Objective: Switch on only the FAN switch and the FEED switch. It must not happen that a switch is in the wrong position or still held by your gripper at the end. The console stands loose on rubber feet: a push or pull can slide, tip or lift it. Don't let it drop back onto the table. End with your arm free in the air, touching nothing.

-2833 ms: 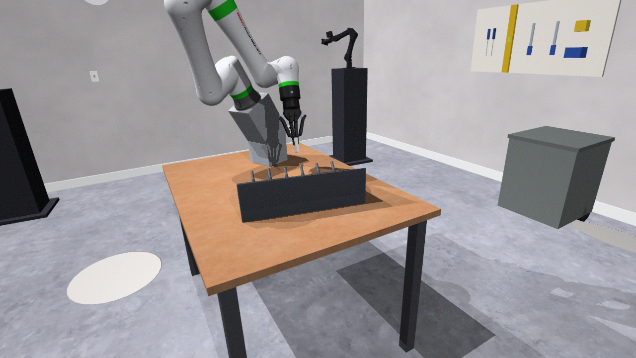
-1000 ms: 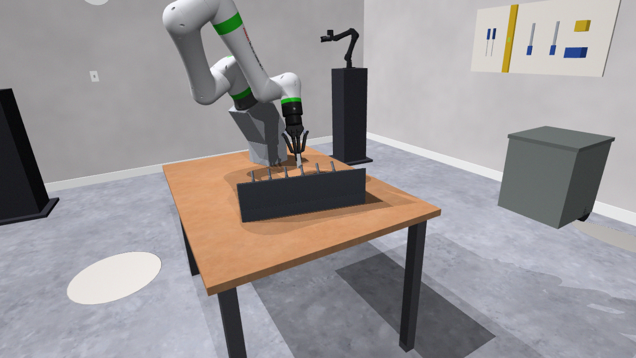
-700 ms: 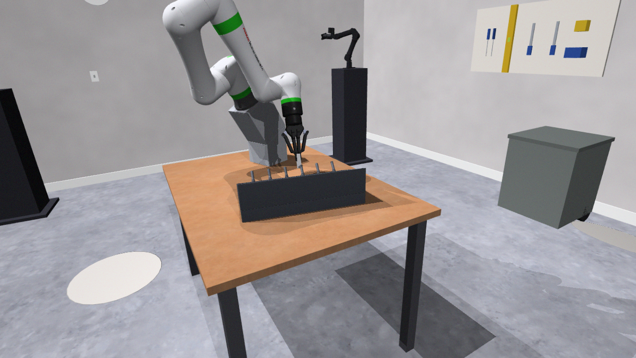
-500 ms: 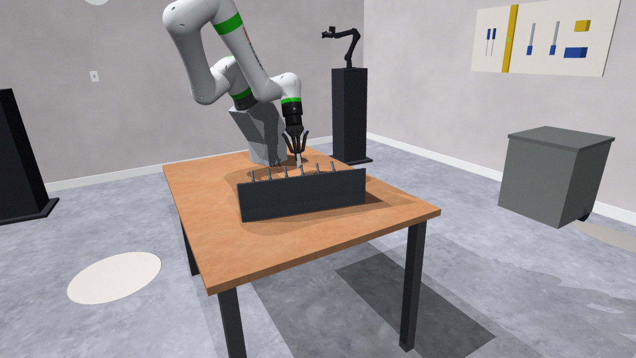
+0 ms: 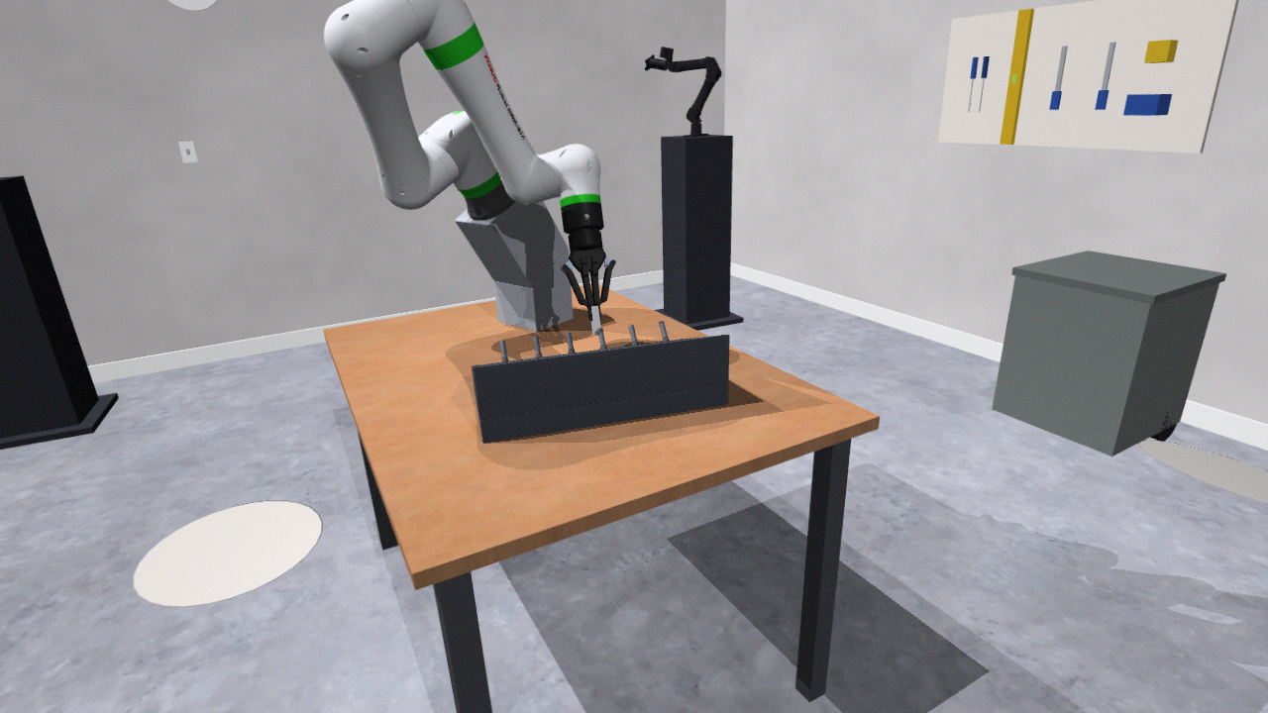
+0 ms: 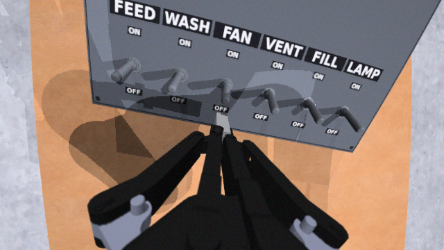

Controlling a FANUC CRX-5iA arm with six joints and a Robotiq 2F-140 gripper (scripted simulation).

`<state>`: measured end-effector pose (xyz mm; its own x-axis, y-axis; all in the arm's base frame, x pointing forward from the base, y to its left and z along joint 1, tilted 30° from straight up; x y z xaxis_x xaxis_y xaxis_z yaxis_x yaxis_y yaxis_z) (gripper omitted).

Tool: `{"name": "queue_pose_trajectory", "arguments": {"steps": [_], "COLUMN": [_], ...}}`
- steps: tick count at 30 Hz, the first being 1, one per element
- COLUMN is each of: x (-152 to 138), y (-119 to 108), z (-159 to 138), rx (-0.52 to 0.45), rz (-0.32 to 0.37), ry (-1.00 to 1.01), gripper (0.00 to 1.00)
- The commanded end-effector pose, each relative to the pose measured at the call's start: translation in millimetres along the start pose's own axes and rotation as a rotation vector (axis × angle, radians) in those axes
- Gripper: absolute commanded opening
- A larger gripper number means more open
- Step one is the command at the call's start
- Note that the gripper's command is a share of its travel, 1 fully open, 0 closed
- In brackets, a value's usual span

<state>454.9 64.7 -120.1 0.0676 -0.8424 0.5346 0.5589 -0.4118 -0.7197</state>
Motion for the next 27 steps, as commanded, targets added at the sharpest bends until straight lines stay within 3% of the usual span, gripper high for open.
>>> {"name": "queue_pose_trajectory", "arguments": {"steps": [1,27], "x": [0,4], "y": [0,0], "z": [1,17], "rx": [0.0,0.0], "rz": [0.0,0.0], "ry": [0.0,0.0], "gripper": [0.0,0.0]}}
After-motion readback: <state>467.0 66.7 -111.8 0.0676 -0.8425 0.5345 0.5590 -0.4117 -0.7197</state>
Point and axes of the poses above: the point where the finger pads meet when closed, its own y axis out along the fingers, its own x axis across the jaws, z = x × y, the point moved 4 cm from there along -y, back along the fingers, and after that the axes turned 14 degrees about -y, right-handed, at the moved point
